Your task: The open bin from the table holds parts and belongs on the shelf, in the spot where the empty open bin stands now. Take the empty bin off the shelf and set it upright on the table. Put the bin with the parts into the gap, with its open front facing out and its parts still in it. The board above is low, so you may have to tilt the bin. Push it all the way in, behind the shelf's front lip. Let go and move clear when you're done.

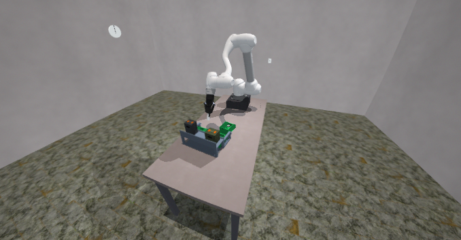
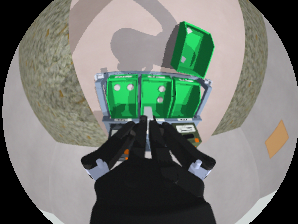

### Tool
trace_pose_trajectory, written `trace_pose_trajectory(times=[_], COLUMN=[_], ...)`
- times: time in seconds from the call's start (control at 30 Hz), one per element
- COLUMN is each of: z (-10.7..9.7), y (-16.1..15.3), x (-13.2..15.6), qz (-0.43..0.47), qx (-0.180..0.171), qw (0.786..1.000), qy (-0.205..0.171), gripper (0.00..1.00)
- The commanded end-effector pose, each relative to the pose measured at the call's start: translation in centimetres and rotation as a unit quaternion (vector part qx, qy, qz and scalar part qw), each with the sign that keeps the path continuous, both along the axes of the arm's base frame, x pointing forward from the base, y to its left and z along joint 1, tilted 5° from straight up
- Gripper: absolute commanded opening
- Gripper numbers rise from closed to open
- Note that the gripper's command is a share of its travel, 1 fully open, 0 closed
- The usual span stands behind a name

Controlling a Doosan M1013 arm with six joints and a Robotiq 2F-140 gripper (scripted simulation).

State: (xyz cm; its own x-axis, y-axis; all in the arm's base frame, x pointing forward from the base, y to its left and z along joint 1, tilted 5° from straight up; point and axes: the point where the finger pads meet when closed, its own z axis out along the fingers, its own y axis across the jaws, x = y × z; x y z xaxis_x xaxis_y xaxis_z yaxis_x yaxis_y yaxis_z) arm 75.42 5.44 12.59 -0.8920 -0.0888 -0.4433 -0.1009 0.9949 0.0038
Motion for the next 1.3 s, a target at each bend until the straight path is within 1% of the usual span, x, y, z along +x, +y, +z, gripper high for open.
trace_pose_trajectory(times=[0.0,0.3,0.37,0.53,0.67,0.83,1.1,1.2,1.27], z=[0.0,0.0,0.0,0.0,0.0,0.0,-0.1,-0.2,-0.4], y=[0.2,0.2,0.2,0.2,0.1,0.1,0.3,0.9,1.6], x=[0.0,0.0,0.0,0.0,0.0,0.0,-0.2,-1.0,-2.1], qz=[-0.001,-0.008,-0.008,-0.011,-0.013,-0.014,-0.014,-0.017,-0.020], qx=[-0.006,-0.028,-0.028,-0.040,-0.047,-0.050,-0.050,-0.049,-0.049], qw=[1.000,0.994,0.994,0.987,0.982,0.980,0.979,0.979,0.979], qy=[0.024,0.110,0.110,0.155,0.181,0.194,0.195,0.195,0.195], gripper=[0.10,0.10,0.10,0.10,0.10,0.10,0.10,0.10,0.10])
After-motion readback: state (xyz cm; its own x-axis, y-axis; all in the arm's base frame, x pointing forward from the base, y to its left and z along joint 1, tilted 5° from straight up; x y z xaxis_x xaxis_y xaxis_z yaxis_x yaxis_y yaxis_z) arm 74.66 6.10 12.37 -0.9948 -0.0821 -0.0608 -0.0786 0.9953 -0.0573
